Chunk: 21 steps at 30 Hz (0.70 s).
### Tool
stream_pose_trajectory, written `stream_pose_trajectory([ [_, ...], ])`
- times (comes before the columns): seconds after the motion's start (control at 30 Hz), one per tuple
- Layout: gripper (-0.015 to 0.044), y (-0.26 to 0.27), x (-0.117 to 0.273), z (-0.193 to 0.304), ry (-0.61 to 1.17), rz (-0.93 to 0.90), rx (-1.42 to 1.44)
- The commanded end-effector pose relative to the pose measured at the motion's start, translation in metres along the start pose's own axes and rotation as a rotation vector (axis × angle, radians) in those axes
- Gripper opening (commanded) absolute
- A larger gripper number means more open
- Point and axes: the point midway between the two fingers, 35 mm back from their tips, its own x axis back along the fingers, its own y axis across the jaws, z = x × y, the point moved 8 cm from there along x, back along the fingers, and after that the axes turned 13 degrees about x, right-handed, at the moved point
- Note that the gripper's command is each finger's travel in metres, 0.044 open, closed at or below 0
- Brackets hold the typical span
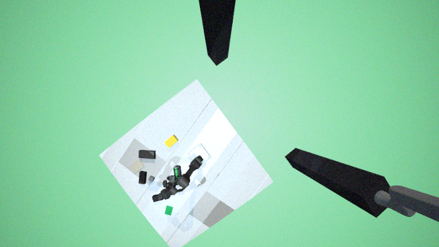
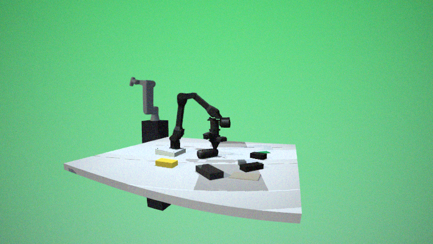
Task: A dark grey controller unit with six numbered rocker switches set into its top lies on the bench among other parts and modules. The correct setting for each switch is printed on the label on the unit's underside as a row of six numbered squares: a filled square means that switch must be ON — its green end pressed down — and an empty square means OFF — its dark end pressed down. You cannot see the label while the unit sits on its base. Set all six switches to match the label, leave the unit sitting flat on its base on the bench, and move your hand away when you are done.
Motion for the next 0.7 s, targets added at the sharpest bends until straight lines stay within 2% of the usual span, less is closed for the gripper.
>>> stream_pose_trajectory([
  [0.0,0.0,0.0,-0.006,0.0,-0.002,0.008,-0.001],
  [0.37,0.0,0.0,-0.006,0.0,-0.002,0.008,-0.001],
  [0.53,0.0,0.0,0.044,0.0,-0.002,0.007,-0.001],
  [0.67,0.0,0.0,0.047,0.0,-0.002,0.008,-0.001],
])
